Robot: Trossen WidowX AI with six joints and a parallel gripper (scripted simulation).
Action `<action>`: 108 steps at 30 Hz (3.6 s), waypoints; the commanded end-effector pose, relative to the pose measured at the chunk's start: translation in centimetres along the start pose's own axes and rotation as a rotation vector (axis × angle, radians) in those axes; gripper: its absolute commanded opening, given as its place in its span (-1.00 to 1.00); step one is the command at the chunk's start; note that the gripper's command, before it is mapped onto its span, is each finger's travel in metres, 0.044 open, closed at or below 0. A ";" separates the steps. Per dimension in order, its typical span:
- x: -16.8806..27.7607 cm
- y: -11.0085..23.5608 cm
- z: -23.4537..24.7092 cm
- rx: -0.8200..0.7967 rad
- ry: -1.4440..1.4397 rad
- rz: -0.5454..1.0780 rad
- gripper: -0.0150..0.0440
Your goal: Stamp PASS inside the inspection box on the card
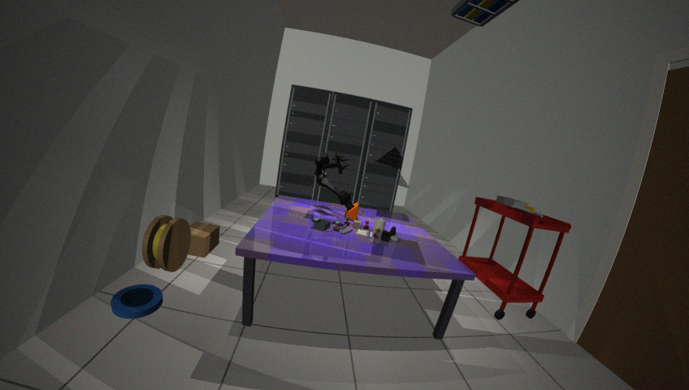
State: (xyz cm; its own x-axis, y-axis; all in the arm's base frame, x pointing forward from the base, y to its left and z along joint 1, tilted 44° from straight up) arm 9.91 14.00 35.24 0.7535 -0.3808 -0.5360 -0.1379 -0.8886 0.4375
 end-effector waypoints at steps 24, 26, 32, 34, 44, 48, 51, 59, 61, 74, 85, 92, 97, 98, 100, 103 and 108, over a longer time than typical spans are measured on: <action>34.6 4.4 1.9 0.469 -1.541 1.816 0.23; 36.5 5.4 2.8 0.577 -1.547 1.962 0.23; 38.6 6.5 3.7 0.720 -1.518 2.127 0.23; 38.6 6.5 3.7 0.720 -1.518 2.127 0.23; 39.0 6.1 4.0 0.720 -1.518 2.127 0.23; 39.4 6.2 4.4 0.720 -1.519 2.126 0.23; 39.7 6.4 4.7 0.720 -1.519 2.126 0.23; 40.6 6.8 5.6 0.720 -1.519 2.126 0.23; 40.8 6.9 5.8 0.720 -1.519 2.126 0.23; 42.0 7.6 7.3 0.721 -1.518 2.127 0.23; 43.0 8.2 8.6 0.721 -1.516 2.129 0.23; 43.3 8.4 9.1 0.722 -1.515 2.129 0.23; 43.2 8.3 8.8 0.727 -1.522 2.122 0.14; 43.2 8.3 8.8 0.727 -1.522 2.122 0.11; 43.2 8.3 8.8 0.727 -1.522 2.122 0.07; 43.2 8.3 8.8 0.727 -1.522 2.122 0.00; 43.2 8.3 8.8 0.727 -1.522 2.122 -0.11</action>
State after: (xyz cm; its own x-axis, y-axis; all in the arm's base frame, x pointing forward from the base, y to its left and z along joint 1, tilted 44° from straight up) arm 35.60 -12.08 9.33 -0.9950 0.0959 -0.0278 0.0467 0.6930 0.7194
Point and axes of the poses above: the point midway between the two fingers, 35 mm back from their tips, its own y axis back along the fingers, its own z axis across the jaws, x = y × z, the point moved 3 cm from there along y, back along the fingers, and after that the axes turned 1 degree about -y, right-handed, at the moved point
